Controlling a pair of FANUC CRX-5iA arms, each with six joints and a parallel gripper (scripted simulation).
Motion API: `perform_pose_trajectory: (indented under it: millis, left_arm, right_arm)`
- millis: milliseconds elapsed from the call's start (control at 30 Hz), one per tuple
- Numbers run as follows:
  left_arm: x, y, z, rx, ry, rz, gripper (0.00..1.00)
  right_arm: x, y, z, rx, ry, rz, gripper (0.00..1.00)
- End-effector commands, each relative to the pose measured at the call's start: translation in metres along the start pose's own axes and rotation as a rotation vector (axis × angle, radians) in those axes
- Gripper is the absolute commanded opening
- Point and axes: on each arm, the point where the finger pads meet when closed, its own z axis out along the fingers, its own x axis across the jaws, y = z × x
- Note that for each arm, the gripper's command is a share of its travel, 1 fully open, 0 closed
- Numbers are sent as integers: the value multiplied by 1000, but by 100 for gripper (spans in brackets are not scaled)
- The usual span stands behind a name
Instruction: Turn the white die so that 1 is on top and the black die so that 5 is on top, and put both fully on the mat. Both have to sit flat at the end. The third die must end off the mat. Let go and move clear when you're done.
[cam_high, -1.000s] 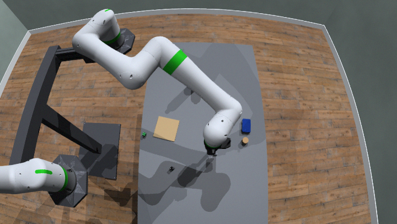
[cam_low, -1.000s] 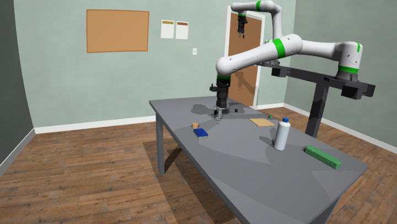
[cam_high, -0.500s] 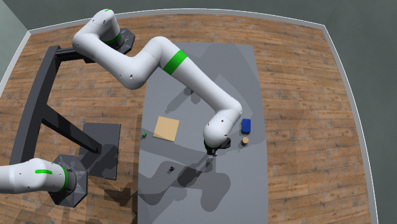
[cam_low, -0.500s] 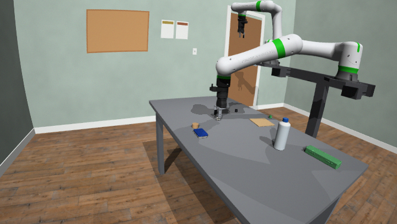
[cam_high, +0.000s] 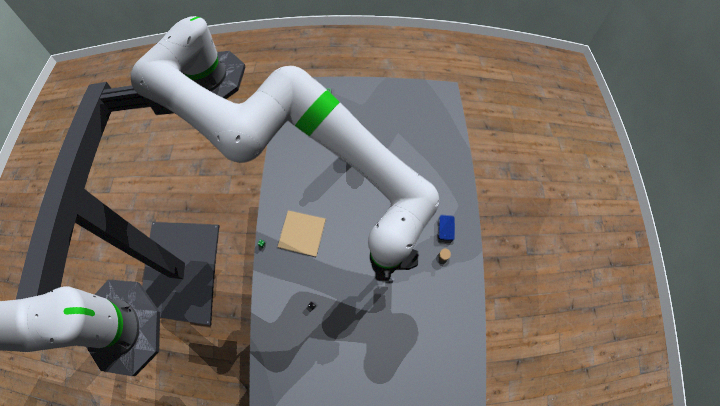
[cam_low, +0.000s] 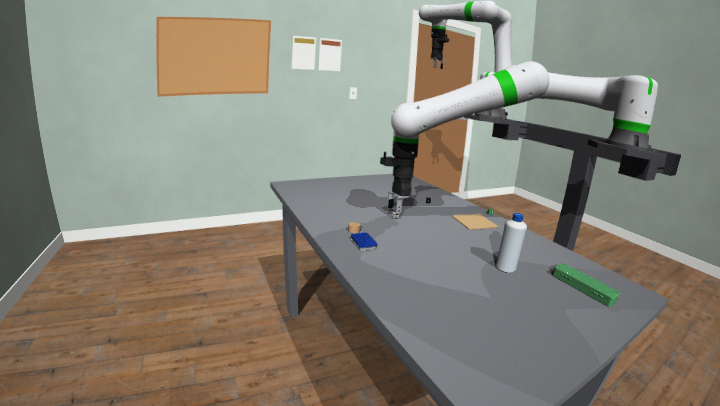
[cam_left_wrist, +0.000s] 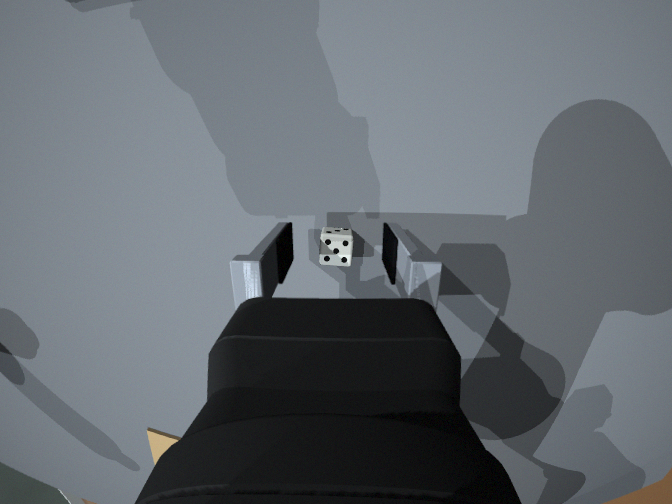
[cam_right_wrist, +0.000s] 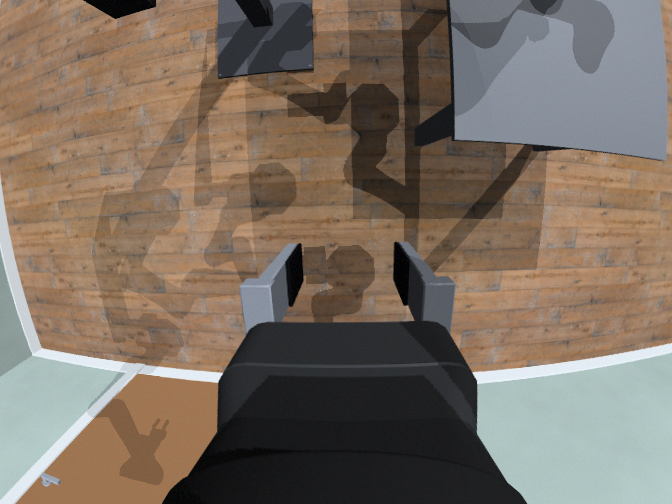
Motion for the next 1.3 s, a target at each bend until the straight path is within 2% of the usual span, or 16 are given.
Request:
perform_pose_trajectory:
  millis: [0,367,767,1033,1267]
  left_arm:
    - [1,-1,-2,2,2,0,100]
    - [0,5,-2,2,2,0,100]
    - [-5,26,-2,2,2,0,100]
    - [-13,61,-2,2,2,0,100]
    - [-24,107,-2,2,2,0,100]
  right_arm:
    - [0,0,-1,-2,0,0,100]
    - [0,0,-1,-2,0,0,100]
    - [0,0,-1,-2,0,0,100]
    - [0,0,-1,-2,0,0,100]
    - [0,0,-1,-2,0,0,100]
